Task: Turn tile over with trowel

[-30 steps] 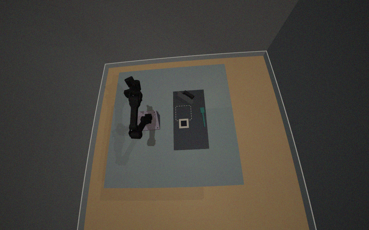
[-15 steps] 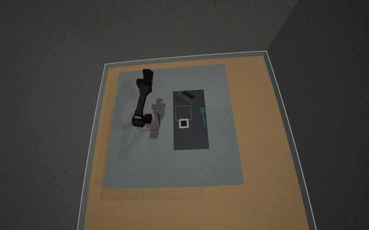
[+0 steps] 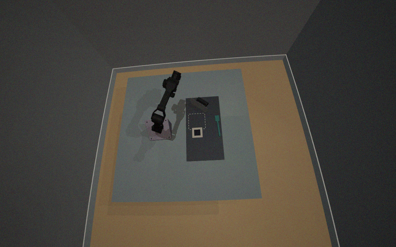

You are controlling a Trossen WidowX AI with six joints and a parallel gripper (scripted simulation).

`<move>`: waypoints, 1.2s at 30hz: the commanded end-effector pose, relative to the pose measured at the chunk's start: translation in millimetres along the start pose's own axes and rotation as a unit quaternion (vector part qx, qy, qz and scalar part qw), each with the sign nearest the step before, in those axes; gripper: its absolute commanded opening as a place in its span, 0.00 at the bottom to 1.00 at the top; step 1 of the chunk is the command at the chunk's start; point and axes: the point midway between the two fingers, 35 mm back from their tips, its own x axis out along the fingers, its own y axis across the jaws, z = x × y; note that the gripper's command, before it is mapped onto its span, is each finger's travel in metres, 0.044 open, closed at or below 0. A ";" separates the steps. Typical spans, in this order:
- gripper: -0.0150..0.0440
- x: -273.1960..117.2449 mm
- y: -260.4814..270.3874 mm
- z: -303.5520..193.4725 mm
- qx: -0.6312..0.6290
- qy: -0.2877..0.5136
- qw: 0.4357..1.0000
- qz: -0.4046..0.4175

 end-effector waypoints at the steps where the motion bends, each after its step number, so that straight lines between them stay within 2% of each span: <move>1: 0.42 32.1 0.0 -39.0 0.049 0.042 0.997 0.050; 17: 0.42 122.5 24.1 -157.4 0.130 0.191 0.952 0.202; 36: 0.42 124.7 25.3 -157.1 0.129 0.186 0.953 0.200</move>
